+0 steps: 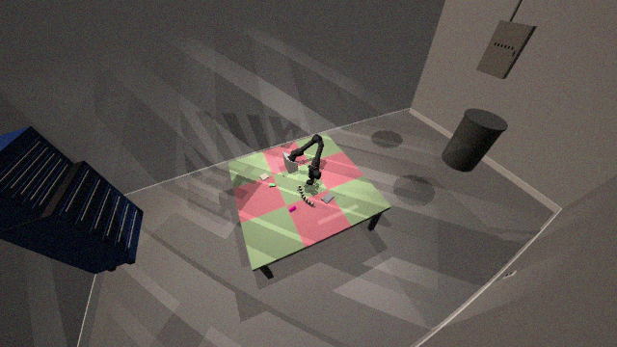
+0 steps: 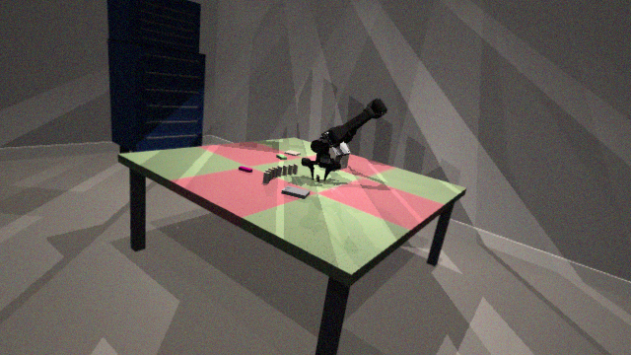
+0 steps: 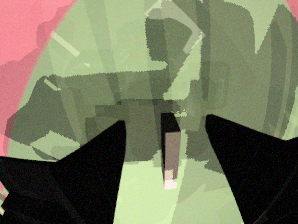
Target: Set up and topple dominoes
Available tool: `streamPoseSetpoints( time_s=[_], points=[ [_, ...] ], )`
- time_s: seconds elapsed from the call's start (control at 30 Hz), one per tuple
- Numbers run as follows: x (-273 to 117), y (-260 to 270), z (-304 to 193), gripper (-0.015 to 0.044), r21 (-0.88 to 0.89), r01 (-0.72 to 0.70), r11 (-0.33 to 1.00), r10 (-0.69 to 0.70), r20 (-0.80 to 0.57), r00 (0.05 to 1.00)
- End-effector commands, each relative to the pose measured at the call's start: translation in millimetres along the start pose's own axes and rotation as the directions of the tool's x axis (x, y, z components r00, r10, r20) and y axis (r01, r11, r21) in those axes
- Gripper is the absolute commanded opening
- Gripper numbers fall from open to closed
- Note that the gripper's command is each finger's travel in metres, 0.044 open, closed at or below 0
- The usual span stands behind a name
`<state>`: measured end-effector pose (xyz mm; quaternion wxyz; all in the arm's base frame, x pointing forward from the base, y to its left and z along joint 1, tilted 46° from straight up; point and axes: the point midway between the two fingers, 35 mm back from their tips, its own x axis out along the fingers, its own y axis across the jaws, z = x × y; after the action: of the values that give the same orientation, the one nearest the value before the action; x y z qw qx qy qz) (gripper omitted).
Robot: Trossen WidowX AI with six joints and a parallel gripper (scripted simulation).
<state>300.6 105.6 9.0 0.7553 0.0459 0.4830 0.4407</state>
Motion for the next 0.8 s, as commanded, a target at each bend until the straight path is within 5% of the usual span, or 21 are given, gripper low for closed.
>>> streamPoseSetpoints(
  time_s=[0.0, 0.2, 0.5, 0.77],
  points=[
    [0, -1, 0, 0.0177, 0.003, 0.005, 1.0, -0.005, -0.002, 1.0],
    [0, -1, 0, 0.0024, 0.003, 0.005, 1.0, -0.005, -0.002, 1.0],
    [-2, -1, 0, 0.0024, 0.003, 0.005, 1.0, -0.005, -0.002, 1.0],
    [-105, 0, 7, 0.0024, 0.002, 0.008, 1.0, -0.008, -0.005, 1.0]
  ],
)
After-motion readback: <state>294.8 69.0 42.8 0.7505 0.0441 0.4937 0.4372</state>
